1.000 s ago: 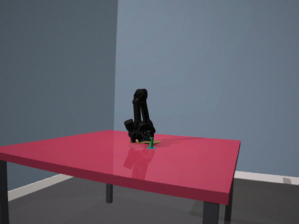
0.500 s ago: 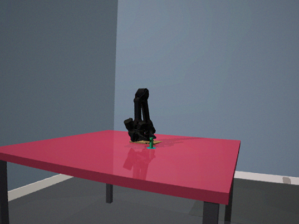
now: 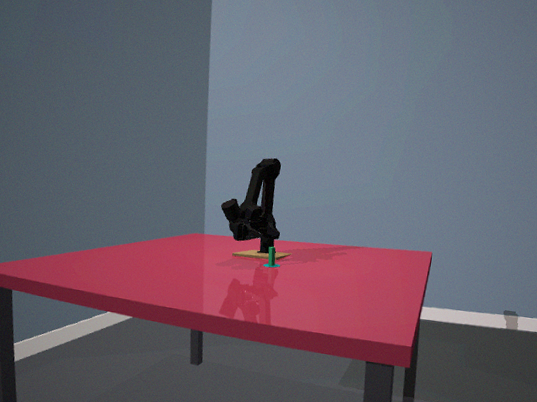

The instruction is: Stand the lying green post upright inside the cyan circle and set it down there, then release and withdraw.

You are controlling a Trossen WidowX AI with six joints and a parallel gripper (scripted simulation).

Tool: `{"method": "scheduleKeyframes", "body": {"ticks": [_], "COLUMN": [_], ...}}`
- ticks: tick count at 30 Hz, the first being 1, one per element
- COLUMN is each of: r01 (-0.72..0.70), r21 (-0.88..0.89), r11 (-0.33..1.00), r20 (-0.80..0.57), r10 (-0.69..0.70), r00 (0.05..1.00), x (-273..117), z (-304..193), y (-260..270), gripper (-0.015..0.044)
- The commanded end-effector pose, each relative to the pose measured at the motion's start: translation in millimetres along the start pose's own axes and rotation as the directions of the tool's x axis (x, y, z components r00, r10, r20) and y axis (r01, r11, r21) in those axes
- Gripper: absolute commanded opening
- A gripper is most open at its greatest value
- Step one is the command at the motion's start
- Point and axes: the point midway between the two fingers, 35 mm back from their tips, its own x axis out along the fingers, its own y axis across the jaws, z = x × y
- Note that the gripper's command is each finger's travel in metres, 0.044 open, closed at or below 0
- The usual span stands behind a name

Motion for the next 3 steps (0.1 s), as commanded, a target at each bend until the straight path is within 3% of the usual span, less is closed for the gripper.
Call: {"method": "scheduleKeyframes", "body": {"ticks": [1, 3], "r01": [-0.001, -0.002], "r21": [-0.009, -0.009], "r11": [1.000, 1.000], "r20": [0.002, 0.002], "r10": [0.001, 0.002], "r00": [1.000, 1.000], "x": [-2.0, -3.1], "z": [14.5, 21.8], "y": [2.0, 3.9], "gripper": [0.0400, 0.0400]}}
